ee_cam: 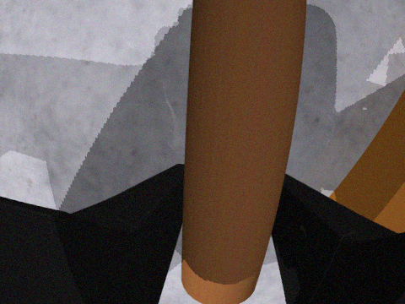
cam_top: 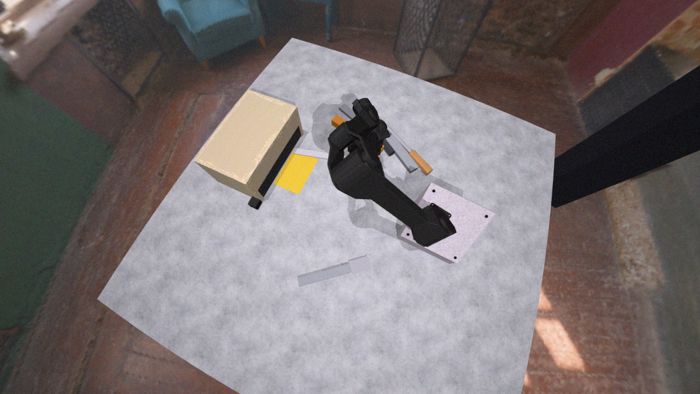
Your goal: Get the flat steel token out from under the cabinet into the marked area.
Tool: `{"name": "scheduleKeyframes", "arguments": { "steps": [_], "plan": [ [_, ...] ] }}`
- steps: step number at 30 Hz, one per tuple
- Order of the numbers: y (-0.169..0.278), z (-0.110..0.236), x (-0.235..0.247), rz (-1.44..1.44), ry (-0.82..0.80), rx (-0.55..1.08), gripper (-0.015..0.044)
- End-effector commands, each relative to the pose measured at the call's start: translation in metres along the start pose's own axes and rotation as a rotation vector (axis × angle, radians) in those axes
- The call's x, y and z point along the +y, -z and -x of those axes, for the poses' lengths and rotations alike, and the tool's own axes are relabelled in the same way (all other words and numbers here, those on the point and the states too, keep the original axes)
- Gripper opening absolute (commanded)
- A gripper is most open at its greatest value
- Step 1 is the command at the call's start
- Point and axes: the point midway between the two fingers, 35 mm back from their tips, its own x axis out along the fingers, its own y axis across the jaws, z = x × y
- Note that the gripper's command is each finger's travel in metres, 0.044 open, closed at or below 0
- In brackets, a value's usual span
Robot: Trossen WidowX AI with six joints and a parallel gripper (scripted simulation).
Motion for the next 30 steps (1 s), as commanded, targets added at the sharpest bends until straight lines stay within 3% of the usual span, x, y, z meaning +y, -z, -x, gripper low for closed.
{"name": "scheduleKeyframes", "arguments": {
  "steps": [1, 30],
  "plan": [
    [-0.010, 0.000, 0.000, 0.007, 0.003, 0.004, 0.0000],
    [-0.058, 0.000, 0.001, 0.008, 0.002, 0.004, 0.0000]
  ]
}}
